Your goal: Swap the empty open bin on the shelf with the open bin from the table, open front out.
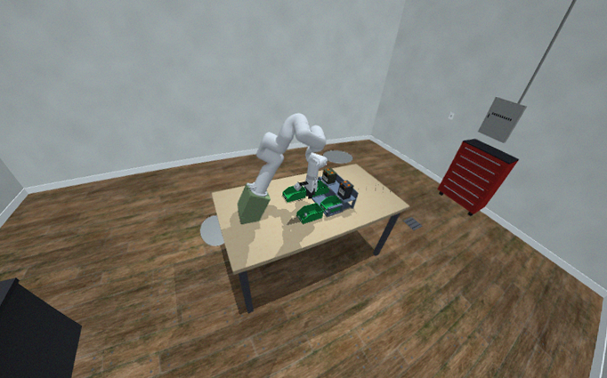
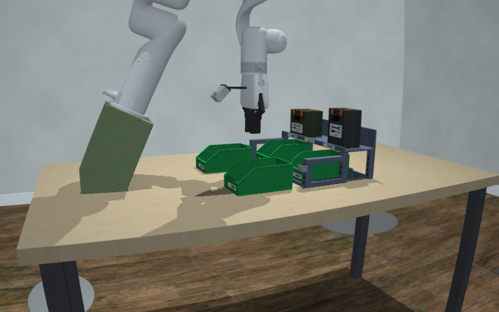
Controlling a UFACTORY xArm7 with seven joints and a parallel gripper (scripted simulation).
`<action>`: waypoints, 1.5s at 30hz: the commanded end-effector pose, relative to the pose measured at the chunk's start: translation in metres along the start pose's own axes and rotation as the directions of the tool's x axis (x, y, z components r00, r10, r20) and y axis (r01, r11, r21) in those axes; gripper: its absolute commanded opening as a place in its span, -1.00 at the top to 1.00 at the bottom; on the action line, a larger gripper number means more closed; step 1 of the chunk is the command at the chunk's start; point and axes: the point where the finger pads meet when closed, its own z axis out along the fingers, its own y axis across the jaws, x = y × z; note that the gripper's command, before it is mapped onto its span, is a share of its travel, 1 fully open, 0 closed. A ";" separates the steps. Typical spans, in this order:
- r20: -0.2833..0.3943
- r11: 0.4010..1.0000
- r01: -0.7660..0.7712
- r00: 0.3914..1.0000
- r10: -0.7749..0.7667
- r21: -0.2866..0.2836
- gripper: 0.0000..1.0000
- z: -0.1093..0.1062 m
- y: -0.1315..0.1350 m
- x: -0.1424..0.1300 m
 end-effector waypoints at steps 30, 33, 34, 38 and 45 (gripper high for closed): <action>0.000 1.000 0.000 1.000 0.000 0.000 0.49 0.003 0.000 -0.001; 0.000 1.000 0.000 1.000 0.000 0.000 0.49 0.007 0.000 -0.001; 0.000 1.000 0.000 1.000 0.000 0.000 0.49 0.009 0.000 -0.001; 0.000 1.000 0.000 1.000 0.000 0.000 0.49 0.017 0.000 -0.001; 0.000 1.000 0.000 1.000 0.000 0.000 0.49 0.028 0.000 -0.001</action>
